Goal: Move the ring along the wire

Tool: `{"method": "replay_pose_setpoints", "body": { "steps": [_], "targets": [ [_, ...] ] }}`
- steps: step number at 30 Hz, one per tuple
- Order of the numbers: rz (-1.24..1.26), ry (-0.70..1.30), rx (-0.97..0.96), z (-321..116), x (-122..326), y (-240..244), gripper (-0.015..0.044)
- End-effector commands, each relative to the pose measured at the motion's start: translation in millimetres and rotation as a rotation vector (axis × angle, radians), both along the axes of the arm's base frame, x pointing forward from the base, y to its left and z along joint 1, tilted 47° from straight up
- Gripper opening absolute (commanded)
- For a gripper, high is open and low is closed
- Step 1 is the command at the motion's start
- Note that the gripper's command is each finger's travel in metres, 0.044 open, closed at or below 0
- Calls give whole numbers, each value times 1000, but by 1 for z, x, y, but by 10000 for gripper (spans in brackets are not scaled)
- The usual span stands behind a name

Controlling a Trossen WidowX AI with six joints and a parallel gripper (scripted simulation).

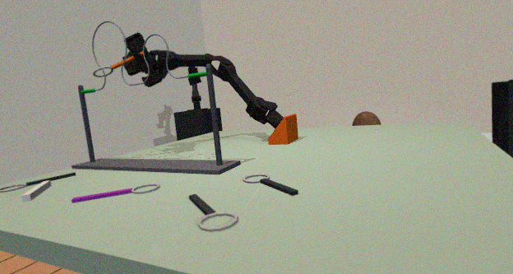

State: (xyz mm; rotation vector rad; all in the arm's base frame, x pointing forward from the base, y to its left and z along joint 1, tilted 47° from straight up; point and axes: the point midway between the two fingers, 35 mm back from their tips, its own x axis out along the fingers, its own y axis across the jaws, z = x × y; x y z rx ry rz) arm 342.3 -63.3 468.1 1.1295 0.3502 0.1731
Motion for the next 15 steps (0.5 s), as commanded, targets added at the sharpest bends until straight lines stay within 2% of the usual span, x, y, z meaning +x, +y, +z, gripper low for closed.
{"method": "replay_pose_setpoints", "body": {
  "steps": [1,15],
  "targets": [
    [-26,-19,72,10,4,6,-150],
    [-66,-50,236,42,9,15,-150]
  ]
}}
